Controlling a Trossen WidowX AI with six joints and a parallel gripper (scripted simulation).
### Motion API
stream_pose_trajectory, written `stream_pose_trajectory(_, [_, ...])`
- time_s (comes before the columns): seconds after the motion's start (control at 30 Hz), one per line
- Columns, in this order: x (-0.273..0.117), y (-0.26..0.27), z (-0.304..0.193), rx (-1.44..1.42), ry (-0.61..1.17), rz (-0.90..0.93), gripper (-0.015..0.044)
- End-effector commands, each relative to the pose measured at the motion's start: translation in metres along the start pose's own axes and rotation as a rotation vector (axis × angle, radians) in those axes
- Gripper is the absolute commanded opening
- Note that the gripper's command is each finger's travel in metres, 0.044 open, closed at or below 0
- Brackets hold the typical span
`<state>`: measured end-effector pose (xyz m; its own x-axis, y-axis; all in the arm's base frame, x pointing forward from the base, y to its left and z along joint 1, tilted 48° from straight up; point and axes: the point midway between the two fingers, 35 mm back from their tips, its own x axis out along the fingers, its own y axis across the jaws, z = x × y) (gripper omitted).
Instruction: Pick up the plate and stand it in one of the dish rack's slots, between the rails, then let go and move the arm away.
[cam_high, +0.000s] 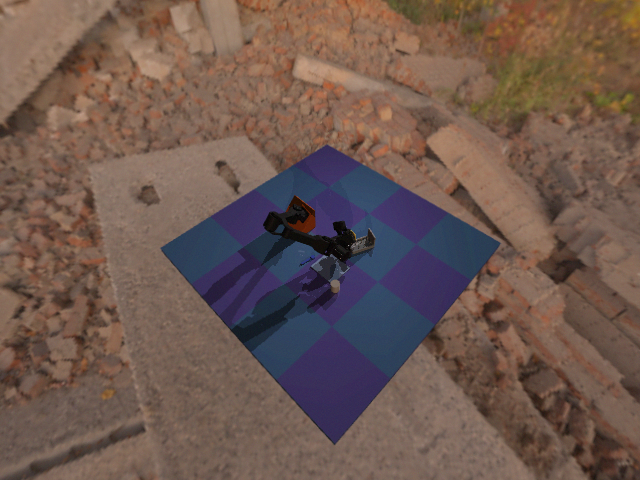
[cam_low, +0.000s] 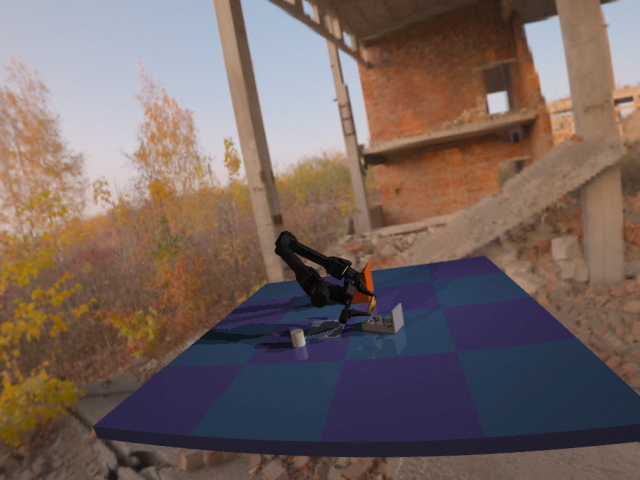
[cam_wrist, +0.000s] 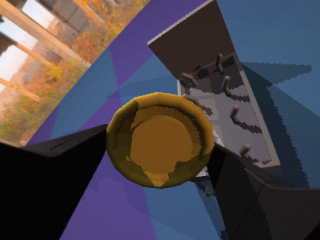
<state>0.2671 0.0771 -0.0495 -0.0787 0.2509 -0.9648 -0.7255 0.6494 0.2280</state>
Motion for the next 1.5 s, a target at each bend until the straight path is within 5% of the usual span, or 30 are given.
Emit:
stream_pose_trajectory(0.0, [0.0,-0.003,-0.001,-0.102,-0.083,0.013,0.0])
stream_pose_trajectory(0.93, [-0.02,-0.019,-0.015,-0.763,-0.547,-0.202,0.0])
stream_pose_trajectory(1.47, [-0.016,-0.019,-0.012,-0.776,-0.554,-0.212,0.0])
